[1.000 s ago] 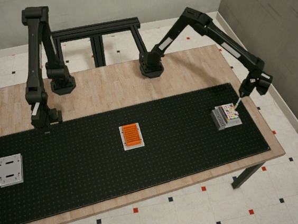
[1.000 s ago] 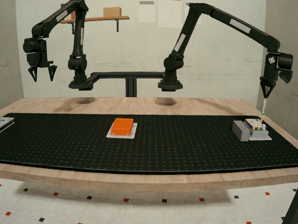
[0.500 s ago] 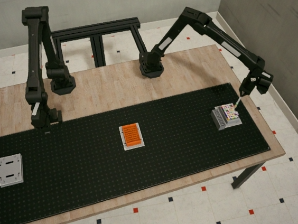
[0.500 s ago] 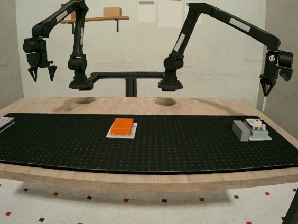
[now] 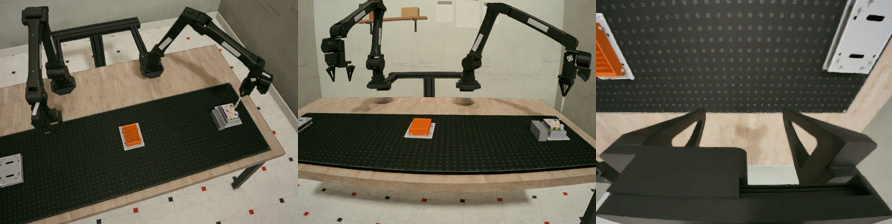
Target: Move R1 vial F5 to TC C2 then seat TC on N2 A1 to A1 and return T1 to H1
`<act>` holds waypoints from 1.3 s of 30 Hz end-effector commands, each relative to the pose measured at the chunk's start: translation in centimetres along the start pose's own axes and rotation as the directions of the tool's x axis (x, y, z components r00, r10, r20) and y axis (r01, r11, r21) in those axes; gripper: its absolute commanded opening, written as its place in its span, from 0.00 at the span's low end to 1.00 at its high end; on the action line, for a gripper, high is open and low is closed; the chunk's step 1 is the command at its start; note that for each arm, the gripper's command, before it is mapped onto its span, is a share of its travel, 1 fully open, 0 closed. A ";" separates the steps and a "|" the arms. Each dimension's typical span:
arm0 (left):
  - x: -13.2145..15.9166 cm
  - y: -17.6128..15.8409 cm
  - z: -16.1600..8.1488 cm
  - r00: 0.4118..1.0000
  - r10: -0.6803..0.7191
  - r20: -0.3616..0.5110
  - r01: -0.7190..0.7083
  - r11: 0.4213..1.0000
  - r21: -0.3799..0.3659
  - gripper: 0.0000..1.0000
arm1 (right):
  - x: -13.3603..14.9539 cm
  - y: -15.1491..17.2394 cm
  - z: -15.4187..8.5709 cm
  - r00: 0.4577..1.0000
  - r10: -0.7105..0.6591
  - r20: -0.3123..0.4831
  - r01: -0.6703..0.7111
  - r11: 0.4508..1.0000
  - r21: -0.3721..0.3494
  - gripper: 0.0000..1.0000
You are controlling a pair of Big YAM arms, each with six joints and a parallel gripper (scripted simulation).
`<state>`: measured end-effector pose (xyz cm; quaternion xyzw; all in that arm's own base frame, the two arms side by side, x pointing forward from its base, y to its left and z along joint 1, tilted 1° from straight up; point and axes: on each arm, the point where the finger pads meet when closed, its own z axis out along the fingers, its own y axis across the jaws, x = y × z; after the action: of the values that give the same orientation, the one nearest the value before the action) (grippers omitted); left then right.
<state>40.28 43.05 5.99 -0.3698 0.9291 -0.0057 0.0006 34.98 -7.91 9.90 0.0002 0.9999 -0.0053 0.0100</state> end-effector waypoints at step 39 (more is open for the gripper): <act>2.2 -3.5 -1.8 0.998 0.007 0.064 -0.006 1.000 -0.010 0.09 | -0.1 0.0 0.0 1.000 -0.008 -0.014 0.008 1.000 -0.004 1.00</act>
<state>39.95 39.33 5.21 -0.3670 0.9302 -0.0032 0.0005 34.98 -7.91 9.90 0.0002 0.9999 -0.0053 0.0100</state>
